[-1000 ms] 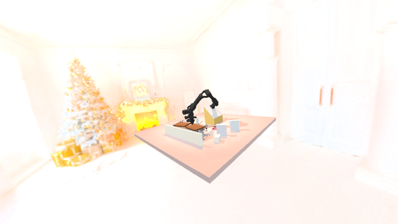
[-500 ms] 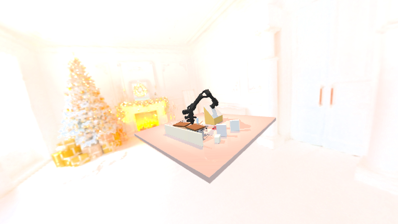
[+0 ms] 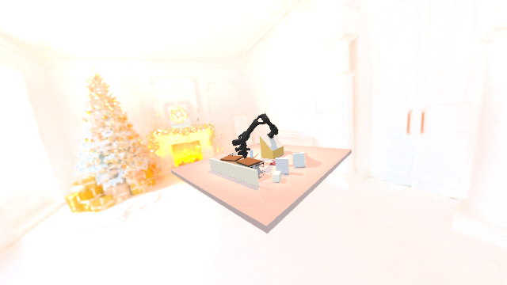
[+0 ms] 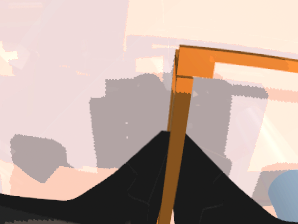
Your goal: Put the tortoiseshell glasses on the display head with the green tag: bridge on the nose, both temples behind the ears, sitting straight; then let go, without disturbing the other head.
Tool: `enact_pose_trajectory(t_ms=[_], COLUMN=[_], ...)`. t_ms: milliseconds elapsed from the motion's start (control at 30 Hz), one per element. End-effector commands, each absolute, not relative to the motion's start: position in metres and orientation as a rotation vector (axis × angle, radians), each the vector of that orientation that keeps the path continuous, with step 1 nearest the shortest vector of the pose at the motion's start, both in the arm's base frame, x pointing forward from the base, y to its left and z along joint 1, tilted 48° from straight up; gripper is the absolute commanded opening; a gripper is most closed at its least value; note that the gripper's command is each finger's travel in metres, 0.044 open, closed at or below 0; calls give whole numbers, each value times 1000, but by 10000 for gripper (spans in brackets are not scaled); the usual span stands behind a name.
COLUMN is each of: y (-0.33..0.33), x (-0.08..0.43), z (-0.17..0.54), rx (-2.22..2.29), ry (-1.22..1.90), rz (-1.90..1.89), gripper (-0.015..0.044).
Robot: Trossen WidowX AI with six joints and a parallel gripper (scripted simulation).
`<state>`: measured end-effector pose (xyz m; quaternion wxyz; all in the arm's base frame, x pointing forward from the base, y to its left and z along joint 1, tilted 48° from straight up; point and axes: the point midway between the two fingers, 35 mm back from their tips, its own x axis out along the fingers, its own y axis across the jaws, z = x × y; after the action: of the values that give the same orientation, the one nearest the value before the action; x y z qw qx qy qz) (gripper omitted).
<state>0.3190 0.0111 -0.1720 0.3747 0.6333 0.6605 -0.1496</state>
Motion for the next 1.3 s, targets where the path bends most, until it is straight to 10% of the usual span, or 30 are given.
enact_pose_trajectory(t_ms=[0, 1267], y=[17, 11], x=[316, 319], z=[-173, -172], rx=[1623, 1621], ry=[1707, 1691], rz=[-379, -383], gripper=[0, 26])
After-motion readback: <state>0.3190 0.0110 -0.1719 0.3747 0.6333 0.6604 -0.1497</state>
